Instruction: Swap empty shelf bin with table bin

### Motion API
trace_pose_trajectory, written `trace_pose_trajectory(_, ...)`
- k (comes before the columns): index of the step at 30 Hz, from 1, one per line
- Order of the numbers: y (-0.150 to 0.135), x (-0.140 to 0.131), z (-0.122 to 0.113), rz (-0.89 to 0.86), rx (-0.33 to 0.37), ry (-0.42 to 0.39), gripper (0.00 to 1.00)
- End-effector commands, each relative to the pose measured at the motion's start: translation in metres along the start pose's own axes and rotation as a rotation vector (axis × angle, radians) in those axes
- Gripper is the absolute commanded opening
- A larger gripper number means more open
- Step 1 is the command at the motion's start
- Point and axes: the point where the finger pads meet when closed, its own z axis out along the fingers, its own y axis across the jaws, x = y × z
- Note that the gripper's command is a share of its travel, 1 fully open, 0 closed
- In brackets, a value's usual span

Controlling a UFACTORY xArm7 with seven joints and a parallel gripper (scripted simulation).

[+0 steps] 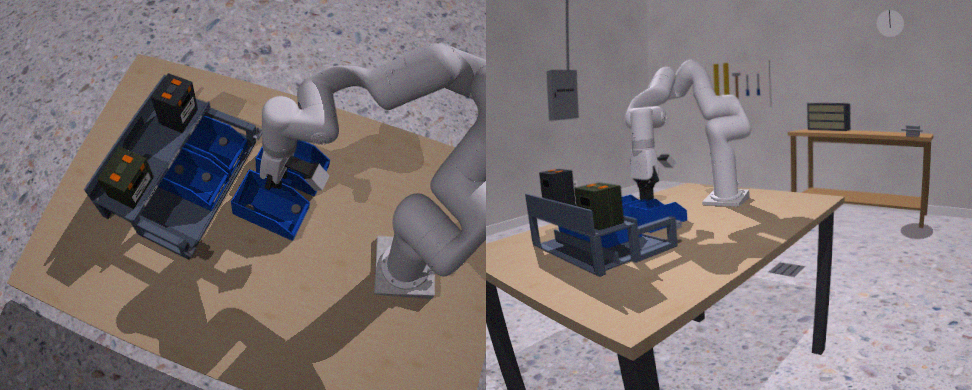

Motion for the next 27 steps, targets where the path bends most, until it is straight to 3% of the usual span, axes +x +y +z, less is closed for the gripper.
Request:
trace_pose_trajectory(1, 0.000, -0.001, 0.003, 0.000, 0.001, -0.003, 0.26)
trace_pose_trajectory(27, 0.000, -0.001, 0.034, 0.000, 0.001, -0.003, 0.26)
